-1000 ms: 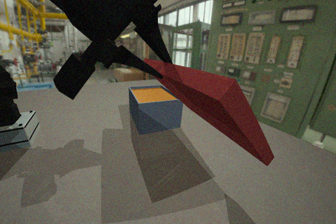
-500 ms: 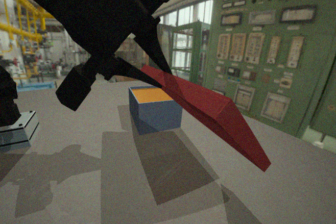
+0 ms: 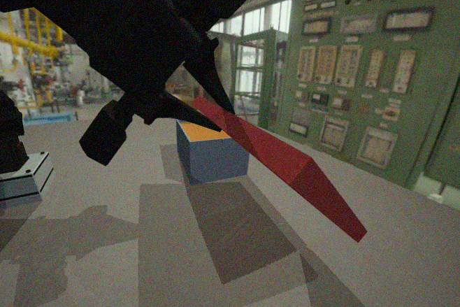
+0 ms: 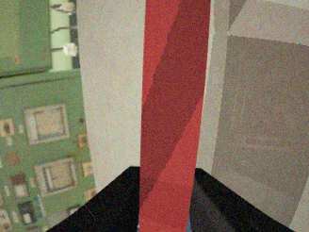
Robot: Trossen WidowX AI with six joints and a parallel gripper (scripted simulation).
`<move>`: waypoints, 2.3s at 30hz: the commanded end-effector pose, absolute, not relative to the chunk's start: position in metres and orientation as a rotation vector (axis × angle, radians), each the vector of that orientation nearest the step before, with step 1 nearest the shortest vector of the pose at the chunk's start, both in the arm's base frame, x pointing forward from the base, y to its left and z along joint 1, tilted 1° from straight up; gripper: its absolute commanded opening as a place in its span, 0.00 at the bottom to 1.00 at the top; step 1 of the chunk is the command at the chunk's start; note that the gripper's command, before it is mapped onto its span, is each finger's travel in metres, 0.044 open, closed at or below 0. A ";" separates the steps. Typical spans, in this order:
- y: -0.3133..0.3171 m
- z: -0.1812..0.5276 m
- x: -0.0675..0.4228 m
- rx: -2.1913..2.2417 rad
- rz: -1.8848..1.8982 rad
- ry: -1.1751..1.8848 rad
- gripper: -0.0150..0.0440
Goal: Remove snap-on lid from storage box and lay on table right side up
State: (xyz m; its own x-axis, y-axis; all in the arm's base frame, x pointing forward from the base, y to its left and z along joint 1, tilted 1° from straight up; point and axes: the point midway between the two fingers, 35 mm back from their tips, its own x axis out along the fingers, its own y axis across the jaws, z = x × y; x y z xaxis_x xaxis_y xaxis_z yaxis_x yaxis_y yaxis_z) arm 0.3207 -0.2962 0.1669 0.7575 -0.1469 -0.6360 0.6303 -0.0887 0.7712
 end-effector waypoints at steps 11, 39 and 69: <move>-0.295 0.155 0.321 1.529 -0.666 0.410 0.25; -0.296 0.133 0.322 1.529 -0.666 0.410 0.25; -0.297 0.109 0.322 1.529 -0.666 0.410 0.25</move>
